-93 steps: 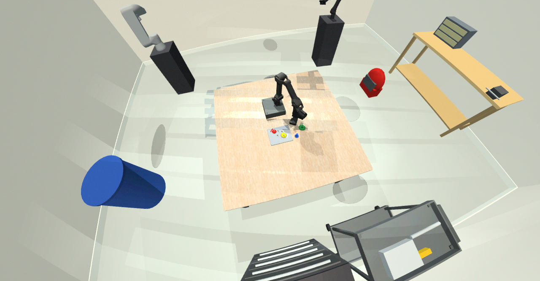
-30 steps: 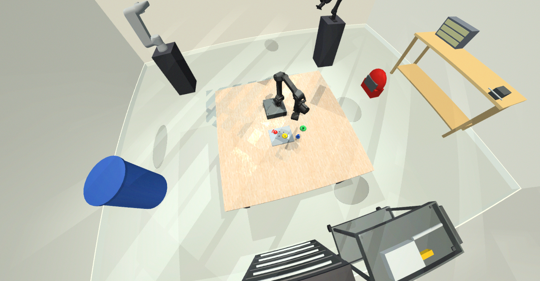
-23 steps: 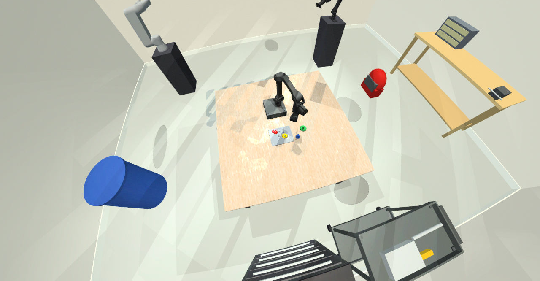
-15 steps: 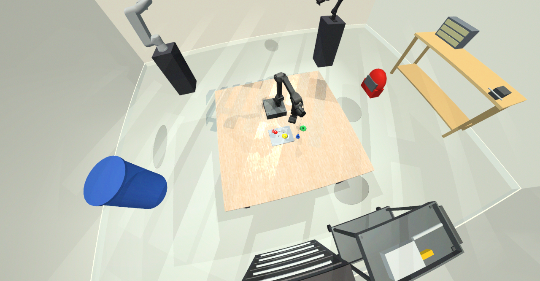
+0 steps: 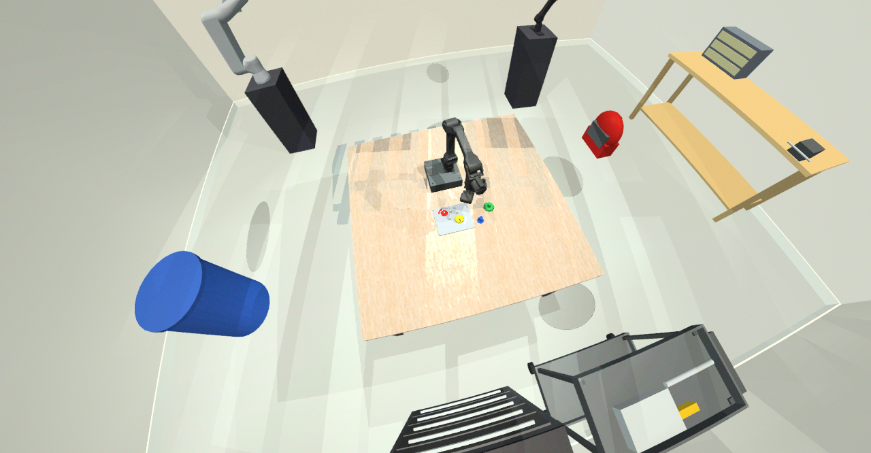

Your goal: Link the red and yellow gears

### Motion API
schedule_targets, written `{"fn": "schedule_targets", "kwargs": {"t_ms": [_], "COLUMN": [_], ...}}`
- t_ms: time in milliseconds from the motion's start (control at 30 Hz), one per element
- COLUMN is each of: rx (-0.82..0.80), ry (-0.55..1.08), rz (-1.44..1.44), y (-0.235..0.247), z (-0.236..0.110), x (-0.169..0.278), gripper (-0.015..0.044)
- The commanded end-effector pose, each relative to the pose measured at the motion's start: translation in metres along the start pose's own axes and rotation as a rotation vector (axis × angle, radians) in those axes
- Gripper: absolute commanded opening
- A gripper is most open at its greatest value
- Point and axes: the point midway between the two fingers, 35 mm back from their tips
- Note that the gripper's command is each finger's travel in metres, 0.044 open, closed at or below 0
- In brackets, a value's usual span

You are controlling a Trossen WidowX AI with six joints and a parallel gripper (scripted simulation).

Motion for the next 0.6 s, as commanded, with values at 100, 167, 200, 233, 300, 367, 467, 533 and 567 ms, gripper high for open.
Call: {"fn": "schedule_targets", "kwargs": {"t_ms": [100,167,200,233,300,367,467,533,567], "rx": [-0.012,-0.012,-0.012,-0.011,-0.011,-0.011,-0.011,-0.011,-0.011], "ry": [0.003,0.003,0.003,0.003,0.003,0.004,0.004,0.004,0.004], "rz": [-0.003,-0.003,-0.003,-0.003,-0.004,-0.004,-0.004,-0.004,-0.004], "y": [-0.006,-0.009,-0.01,-0.011,-0.013,-0.015,-0.018,-0.02,-0.021], "z": [0.01,0.012,0.013,0.014,0.016,0.018,0.02,0.022,0.023], "x": [0.012,0.015,0.017,0.018,0.022,0.025,0.03,0.034,0.036], "gripper": [0.0,0.0,0.0,0.0,0.0,0.0,0.0,0.0,0.0]}}
Point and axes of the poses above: the point midway between the two fingers, 35 mm back from their tips, its own z axis out along the fingers, its own y axis across the jaws, x = y × z, and after that the axes turned 10 degrees about -z, right-handed
